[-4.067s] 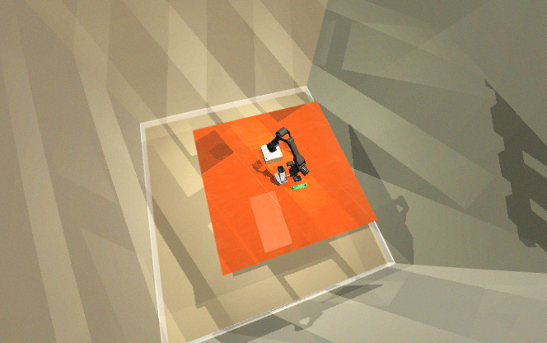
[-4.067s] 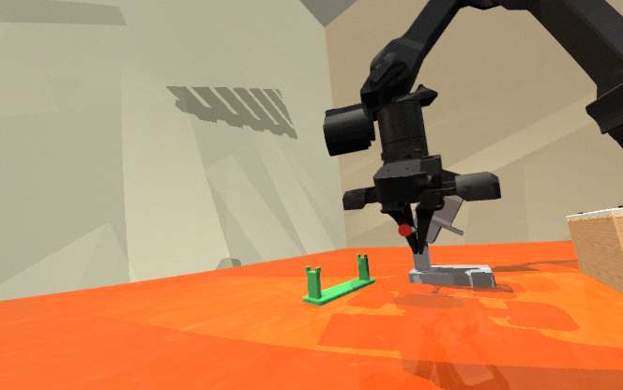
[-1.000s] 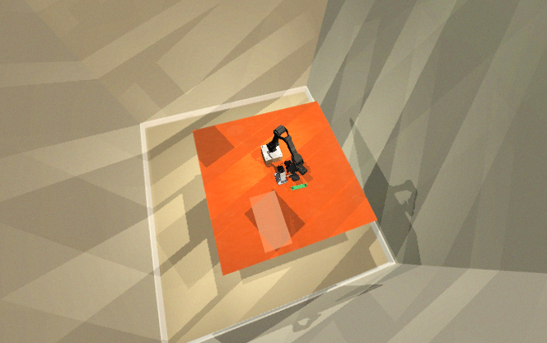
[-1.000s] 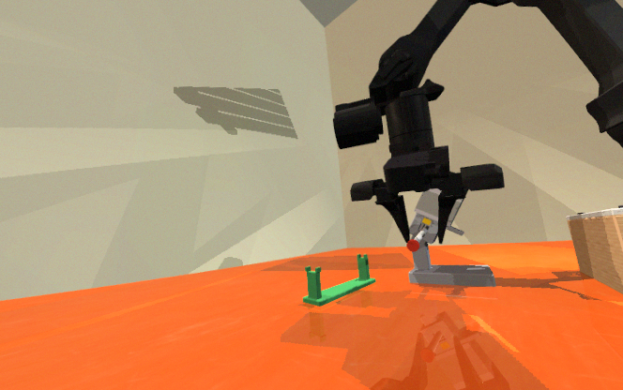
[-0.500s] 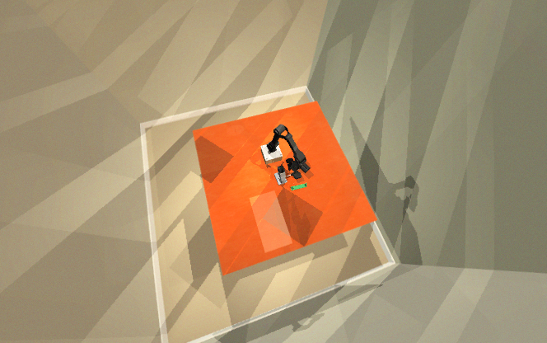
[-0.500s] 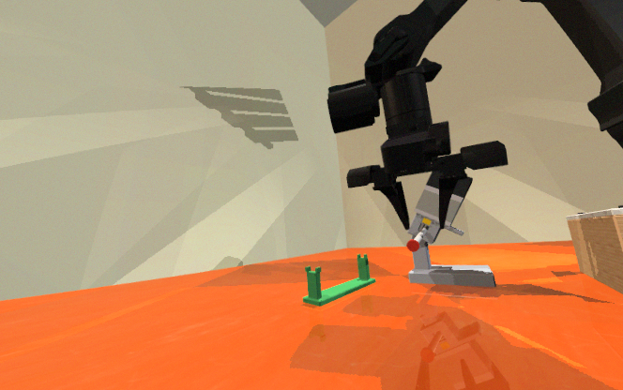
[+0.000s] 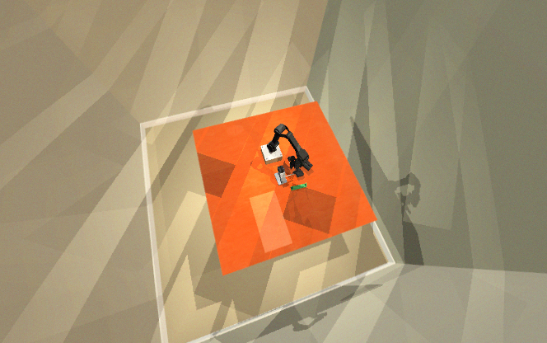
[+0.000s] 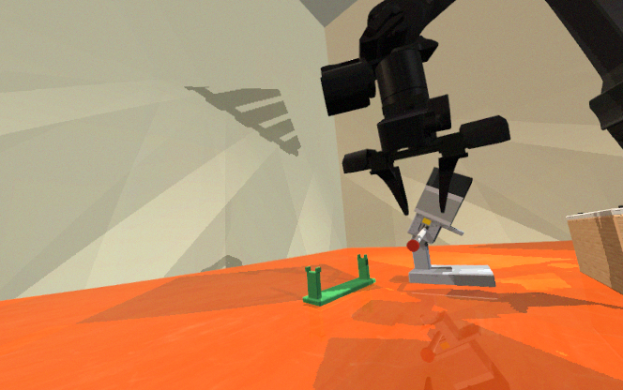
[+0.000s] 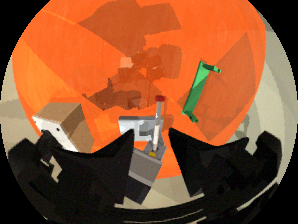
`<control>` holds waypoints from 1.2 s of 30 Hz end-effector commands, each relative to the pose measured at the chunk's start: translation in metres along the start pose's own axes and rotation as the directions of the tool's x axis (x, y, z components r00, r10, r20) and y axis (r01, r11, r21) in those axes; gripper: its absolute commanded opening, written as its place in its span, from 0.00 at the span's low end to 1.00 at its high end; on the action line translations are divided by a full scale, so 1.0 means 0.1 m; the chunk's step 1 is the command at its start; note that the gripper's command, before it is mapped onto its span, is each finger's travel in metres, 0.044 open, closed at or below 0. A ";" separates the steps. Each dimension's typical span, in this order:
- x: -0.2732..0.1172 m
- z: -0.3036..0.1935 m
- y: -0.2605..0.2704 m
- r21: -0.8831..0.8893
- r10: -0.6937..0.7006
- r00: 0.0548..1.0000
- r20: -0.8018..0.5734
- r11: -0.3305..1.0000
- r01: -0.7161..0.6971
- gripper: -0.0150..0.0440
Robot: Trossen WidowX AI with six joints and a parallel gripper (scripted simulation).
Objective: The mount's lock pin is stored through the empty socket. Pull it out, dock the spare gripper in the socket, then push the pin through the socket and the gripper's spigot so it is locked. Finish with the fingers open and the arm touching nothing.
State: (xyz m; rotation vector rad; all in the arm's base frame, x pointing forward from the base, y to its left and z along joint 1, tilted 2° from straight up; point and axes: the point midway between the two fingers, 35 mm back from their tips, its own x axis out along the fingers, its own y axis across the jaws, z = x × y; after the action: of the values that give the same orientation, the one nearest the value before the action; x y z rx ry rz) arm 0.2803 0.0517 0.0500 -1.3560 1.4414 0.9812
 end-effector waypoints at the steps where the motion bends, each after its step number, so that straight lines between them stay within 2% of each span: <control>1: -0.10 0.04 -0.01 0.002 -0.001 1.000 0.002 1.000 0.001 0.59; 14: -0.31 0.13 0.01 -0.013 0.009 1.000 -0.009 1.000 -0.009 0.59; 23: -0.23 0.09 0.02 -0.015 0.011 1.000 -0.011 1.000 -0.011 0.99; 36: -0.23 0.09 0.02 -0.015 0.011 1.000 -0.011 1.000 -0.011 1.00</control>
State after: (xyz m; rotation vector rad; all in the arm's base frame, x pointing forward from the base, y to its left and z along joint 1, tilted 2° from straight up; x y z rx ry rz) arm 0.2794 0.0676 0.0702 -1.3659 1.4518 0.9902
